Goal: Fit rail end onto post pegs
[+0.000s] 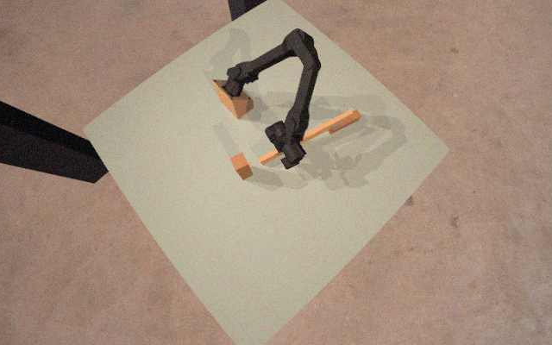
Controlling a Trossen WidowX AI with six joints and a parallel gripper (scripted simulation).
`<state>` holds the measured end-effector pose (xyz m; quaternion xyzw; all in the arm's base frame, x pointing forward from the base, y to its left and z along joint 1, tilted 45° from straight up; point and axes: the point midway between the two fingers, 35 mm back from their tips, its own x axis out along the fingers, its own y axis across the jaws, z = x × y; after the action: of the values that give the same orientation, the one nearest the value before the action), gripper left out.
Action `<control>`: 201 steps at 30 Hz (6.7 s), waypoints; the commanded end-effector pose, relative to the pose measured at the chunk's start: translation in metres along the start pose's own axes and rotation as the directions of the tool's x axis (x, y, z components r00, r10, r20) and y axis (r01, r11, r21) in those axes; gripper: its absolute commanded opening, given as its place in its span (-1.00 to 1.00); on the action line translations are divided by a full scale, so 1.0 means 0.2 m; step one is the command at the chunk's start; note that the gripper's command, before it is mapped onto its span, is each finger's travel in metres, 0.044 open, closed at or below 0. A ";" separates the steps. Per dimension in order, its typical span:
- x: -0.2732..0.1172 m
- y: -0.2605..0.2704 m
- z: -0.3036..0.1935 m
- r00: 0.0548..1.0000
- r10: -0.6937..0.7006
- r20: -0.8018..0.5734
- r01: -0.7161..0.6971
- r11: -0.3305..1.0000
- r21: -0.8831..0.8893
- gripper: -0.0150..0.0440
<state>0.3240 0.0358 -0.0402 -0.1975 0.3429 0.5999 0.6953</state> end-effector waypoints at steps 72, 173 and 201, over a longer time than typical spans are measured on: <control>-0.10 -0.04 -0.01 1.000 0.003 0.004 -0.003 1.000 0.008 -0.49; -0.18 -0.01 -0.01 1.000 0.003 0.004 -0.003 1.000 0.008 -0.49; -0.19 -0.02 -0.01 1.000 0.003 0.004 -0.003 1.000 0.008 -0.49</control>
<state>0.3226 0.0100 -0.0153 -0.1891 0.3471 0.6033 0.6927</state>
